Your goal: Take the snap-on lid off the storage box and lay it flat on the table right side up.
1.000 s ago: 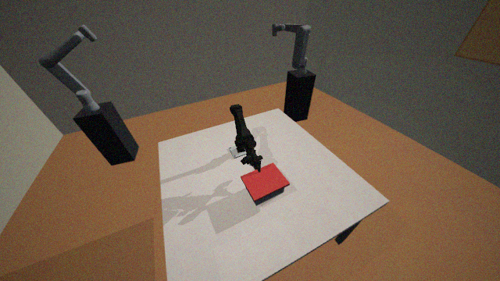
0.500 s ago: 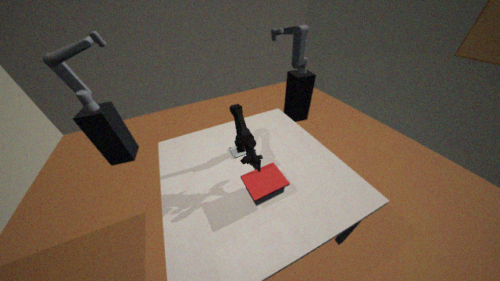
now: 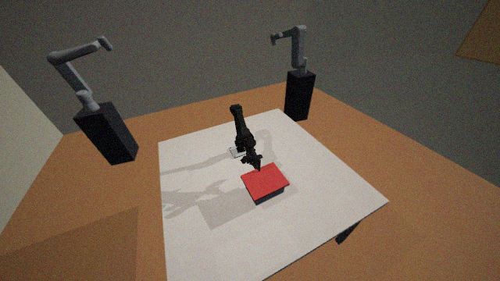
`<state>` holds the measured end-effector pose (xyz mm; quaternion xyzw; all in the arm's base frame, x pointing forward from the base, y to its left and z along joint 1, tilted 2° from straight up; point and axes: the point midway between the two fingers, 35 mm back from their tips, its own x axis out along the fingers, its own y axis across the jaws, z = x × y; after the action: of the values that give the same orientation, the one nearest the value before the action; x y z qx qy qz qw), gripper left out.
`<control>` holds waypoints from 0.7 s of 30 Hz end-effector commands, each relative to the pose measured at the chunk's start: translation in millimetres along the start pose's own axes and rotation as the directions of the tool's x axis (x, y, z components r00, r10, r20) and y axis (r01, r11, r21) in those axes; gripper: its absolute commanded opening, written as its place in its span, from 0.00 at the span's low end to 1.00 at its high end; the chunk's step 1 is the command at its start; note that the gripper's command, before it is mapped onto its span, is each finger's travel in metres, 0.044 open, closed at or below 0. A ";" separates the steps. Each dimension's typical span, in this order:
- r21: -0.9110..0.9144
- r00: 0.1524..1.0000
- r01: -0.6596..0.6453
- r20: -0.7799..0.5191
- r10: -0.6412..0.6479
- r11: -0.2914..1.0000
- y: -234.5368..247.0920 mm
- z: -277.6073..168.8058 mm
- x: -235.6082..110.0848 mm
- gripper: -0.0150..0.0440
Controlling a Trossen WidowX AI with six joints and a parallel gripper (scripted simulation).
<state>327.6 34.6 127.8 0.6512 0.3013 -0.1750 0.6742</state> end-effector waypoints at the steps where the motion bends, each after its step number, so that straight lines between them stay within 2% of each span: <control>1: -0.003 1.000 0.000 -0.001 0.000 1.000 0.8 0.0 -0.9 0.25; 21: 0.000 1.000 -0.005 0.000 0.005 1.000 4.1 0.1 -1.6 0.25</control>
<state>328.6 34.6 132.2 0.6519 0.2998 -0.1729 0.6747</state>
